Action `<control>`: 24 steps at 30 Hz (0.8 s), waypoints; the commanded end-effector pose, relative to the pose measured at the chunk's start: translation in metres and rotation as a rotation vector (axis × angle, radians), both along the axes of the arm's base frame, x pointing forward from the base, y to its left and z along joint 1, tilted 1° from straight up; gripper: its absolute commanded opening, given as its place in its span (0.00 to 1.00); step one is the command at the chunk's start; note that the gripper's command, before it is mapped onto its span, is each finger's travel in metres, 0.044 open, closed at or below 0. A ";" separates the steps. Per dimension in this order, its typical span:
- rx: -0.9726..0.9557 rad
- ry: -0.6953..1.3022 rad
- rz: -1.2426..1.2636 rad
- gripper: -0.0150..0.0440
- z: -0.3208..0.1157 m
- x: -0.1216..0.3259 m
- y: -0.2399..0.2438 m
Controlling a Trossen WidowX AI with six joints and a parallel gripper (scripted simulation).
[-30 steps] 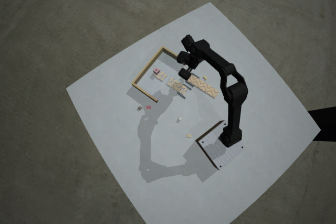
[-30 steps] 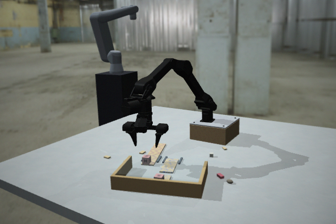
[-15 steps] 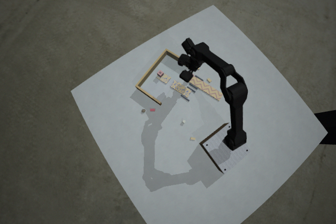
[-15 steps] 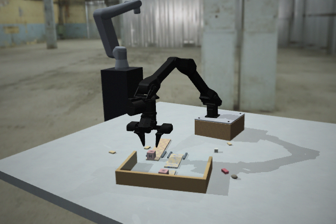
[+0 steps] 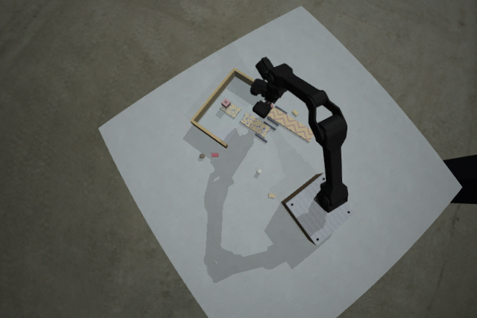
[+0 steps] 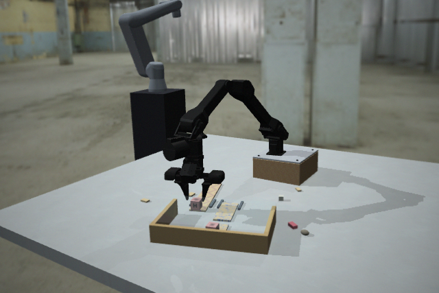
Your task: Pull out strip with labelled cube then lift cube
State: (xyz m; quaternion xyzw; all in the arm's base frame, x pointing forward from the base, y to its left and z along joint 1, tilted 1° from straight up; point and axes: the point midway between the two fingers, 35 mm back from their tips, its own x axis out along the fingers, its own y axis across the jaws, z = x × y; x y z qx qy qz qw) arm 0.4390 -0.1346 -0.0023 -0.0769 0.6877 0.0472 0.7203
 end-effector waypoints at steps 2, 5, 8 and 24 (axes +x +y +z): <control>0.001 0.014 -0.004 0.68 -0.014 -0.003 0.000; 0.001 0.014 -0.004 0.68 -0.019 -0.003 0.000; 0.001 0.014 -0.004 0.68 -0.022 -0.003 0.000; 0.003 0.009 0.000 0.47 -0.020 -0.002 0.001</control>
